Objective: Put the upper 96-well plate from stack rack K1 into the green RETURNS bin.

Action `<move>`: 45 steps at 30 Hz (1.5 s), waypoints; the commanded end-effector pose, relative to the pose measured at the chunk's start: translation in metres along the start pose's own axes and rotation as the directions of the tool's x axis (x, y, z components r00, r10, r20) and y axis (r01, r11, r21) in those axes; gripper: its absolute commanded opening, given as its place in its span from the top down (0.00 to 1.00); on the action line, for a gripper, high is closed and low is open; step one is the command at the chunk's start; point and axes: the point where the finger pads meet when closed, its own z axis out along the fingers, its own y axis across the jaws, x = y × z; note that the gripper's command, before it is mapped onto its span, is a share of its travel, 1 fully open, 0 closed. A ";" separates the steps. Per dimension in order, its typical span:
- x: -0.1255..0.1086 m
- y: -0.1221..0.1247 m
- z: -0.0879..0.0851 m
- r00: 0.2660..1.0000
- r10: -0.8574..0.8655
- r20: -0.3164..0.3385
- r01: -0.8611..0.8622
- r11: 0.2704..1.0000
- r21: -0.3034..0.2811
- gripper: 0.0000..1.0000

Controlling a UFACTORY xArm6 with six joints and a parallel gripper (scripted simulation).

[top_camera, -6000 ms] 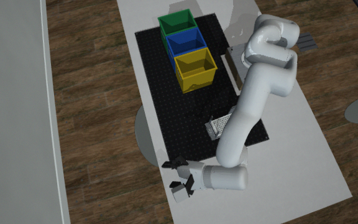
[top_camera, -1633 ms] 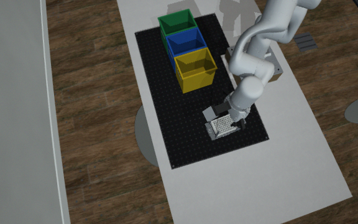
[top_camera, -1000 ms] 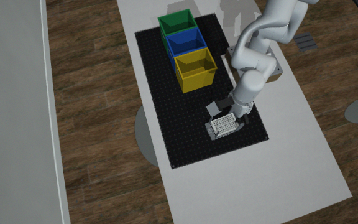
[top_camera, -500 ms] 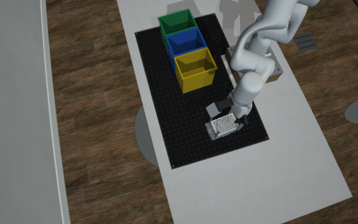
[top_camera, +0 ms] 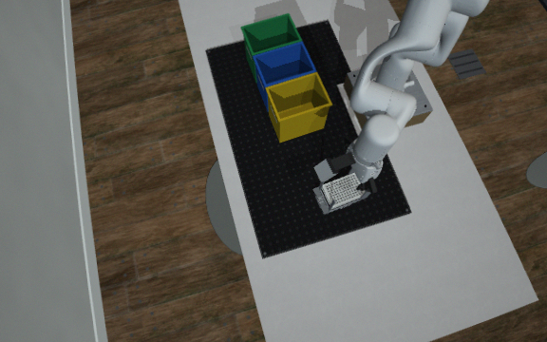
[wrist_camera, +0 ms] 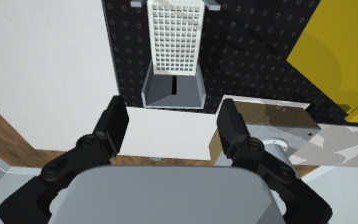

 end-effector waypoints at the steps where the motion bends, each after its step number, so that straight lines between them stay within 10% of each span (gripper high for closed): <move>1: 0.001 -0.001 0.008 1.000 0.000 -0.003 0.000 1.000 0.003 0.00; 45: 0.001 -0.001 0.072 1.000 0.000 -0.003 0.000 1.000 0.003 0.00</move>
